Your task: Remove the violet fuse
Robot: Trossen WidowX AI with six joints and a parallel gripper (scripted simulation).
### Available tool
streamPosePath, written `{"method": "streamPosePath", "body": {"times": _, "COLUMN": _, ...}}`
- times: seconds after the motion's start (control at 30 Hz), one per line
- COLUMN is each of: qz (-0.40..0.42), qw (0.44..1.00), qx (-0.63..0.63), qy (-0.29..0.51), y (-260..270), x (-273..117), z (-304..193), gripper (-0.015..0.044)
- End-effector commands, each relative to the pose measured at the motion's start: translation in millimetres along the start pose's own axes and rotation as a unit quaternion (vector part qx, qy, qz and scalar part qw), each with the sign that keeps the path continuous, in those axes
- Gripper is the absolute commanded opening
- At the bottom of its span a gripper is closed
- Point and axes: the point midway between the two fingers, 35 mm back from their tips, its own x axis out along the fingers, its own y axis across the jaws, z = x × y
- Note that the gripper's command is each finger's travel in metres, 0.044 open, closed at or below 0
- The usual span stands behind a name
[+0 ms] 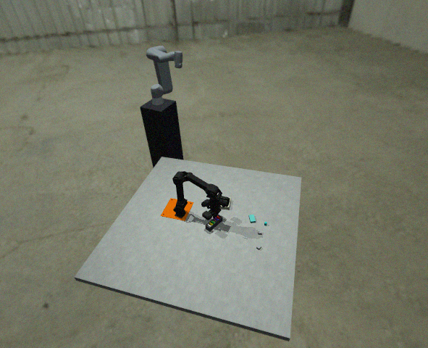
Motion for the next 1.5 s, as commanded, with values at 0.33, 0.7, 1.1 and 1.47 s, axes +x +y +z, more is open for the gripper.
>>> {"method": "streamPosePath", "body": {"times": 0.33, "qz": 0.001, "qw": 1.0, "qx": -0.002, "qy": 0.003, "y": 0.2, "x": -9.3, "z": -0.7, "gripper": 0.0}}
{"method": "streamPosePath", "body": {"times": 0.7, "qz": 0.001, "qw": 1.0, "qx": -0.002, "qy": 0.003, "y": 0.2, "x": -26.7, "z": -0.6, "gripper": 0.0}}
{"method": "streamPosePath", "body": {"times": 1.1, "qz": 0.0, "qw": 1.0, "qx": -0.002, "qy": 0.002, "y": -31.7, "x": -29.6, "z": 5.5, "gripper": 0.0}}
{"method": "streamPosePath", "body": {"times": 1.47, "qz": -0.003, "qw": 1.0, "qx": -0.002, "qy": 0.001, "y": -85.2, "x": -30.3, "z": 25.0, "gripper": 0.0}}
